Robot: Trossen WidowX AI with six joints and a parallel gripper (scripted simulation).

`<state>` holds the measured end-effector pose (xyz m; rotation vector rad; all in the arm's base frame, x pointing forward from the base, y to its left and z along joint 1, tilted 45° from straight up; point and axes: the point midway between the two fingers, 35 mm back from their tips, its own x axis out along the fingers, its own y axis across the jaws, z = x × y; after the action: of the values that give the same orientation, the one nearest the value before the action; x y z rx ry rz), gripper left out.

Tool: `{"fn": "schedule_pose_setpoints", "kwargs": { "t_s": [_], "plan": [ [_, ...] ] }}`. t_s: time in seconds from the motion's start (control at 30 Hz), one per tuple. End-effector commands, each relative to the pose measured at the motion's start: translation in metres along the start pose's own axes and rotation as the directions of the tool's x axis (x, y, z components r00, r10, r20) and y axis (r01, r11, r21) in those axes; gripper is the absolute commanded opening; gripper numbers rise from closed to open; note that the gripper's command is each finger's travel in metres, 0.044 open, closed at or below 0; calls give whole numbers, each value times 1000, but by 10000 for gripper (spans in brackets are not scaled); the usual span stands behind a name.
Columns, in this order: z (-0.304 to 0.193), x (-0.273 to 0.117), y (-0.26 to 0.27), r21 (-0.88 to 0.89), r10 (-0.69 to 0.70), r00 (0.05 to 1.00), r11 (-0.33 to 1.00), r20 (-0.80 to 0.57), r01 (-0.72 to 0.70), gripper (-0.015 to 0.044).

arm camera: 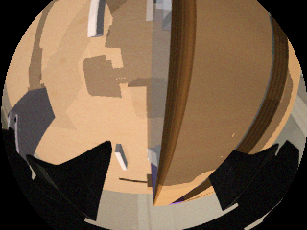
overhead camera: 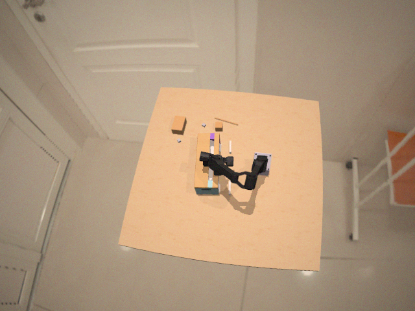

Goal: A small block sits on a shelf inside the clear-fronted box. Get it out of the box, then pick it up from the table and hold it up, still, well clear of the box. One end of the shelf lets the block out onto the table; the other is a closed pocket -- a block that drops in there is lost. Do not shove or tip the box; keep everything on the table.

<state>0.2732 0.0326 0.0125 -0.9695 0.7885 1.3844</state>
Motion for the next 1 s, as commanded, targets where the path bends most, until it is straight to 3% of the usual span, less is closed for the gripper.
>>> {"fn": "schedule_pose_setpoints", "kwargs": {
  "t_s": [0.0, 0.8, 0.97],
  "plan": [
    [-11, 5, 0, 1, 2, 1000, 1000, 0, -2, 400],
    [-60, 22, 1, 1, 2, 1000, 1000, -3, -2, 400],
    [-51, 19, 1, 1, 2, 1000, 1000, -2, -2, 400]
  ]
}}
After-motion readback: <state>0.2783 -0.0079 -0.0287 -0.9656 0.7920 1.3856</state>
